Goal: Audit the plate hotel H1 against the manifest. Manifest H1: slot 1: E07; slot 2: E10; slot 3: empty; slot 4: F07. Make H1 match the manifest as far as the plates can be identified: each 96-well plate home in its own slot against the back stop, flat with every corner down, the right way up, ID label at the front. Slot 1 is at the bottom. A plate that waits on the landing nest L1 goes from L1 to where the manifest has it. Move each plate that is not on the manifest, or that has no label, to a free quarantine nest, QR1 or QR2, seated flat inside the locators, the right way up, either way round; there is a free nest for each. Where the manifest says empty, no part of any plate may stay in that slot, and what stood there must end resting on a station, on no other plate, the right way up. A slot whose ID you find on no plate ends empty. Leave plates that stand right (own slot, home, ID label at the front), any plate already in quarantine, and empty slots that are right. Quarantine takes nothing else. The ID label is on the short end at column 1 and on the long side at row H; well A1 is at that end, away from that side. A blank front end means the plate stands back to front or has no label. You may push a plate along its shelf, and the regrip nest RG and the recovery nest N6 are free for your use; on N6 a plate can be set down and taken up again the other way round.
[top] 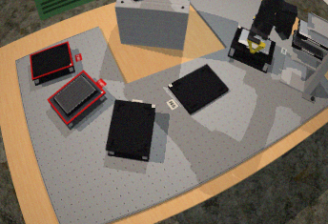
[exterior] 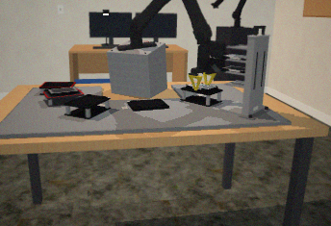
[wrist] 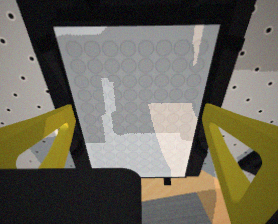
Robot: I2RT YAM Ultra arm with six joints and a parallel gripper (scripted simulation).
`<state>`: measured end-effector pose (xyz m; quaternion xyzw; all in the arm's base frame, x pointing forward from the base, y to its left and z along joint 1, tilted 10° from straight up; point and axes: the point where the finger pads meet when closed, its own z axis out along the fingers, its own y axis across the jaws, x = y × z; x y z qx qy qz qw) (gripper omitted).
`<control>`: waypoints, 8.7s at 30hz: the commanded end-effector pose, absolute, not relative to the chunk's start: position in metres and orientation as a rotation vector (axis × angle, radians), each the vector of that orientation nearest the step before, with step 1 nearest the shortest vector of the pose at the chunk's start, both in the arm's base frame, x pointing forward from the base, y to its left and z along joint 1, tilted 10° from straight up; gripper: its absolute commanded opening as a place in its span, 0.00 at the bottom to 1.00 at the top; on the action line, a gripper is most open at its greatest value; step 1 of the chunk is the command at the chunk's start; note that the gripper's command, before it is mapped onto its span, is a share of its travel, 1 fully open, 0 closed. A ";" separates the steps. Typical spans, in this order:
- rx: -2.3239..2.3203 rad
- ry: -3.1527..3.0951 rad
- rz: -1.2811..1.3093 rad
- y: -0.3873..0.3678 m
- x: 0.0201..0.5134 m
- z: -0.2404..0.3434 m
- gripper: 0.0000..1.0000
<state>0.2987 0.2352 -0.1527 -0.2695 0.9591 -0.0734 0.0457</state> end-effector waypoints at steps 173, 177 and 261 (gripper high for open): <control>-0.697 2.166 0.090 0.053 0.316 0.057 1.00; -0.697 2.168 0.090 0.040 0.312 0.057 1.00; -0.719 2.129 0.051 -0.040 0.306 0.054 1.00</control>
